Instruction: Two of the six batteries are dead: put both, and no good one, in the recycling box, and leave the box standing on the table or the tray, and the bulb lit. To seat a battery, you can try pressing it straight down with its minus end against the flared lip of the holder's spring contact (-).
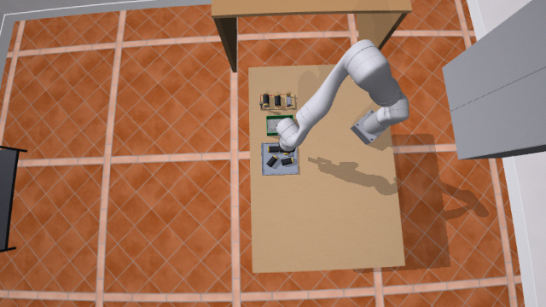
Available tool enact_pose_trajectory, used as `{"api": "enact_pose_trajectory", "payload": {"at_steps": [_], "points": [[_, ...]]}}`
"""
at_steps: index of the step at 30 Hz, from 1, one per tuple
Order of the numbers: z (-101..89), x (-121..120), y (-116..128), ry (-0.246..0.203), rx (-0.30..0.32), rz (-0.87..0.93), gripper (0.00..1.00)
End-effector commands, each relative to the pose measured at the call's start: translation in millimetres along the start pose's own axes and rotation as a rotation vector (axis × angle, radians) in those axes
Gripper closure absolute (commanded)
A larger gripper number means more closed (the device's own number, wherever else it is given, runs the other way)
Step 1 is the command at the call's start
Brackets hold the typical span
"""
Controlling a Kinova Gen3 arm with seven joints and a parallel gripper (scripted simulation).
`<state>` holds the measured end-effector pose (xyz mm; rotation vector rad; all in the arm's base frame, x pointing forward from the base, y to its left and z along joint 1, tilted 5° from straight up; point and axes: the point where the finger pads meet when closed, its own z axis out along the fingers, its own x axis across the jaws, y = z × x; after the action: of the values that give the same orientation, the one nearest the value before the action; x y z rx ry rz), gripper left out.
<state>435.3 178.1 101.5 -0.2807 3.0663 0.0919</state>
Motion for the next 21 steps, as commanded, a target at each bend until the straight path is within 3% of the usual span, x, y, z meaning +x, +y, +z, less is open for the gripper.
{"api": "enact_pose_trajectory", "payload": {"at_steps": [1,16,21], "points": [[0.4,-8.5,9.2,-0.002,-0.004,-0.005,0.10],[0.1,-60.8,54.1,-0.002,-0.004,-0.005,0.10],[0.0,-68.0,60.3,-0.002,-0.004,-0.005,0.10]]}}
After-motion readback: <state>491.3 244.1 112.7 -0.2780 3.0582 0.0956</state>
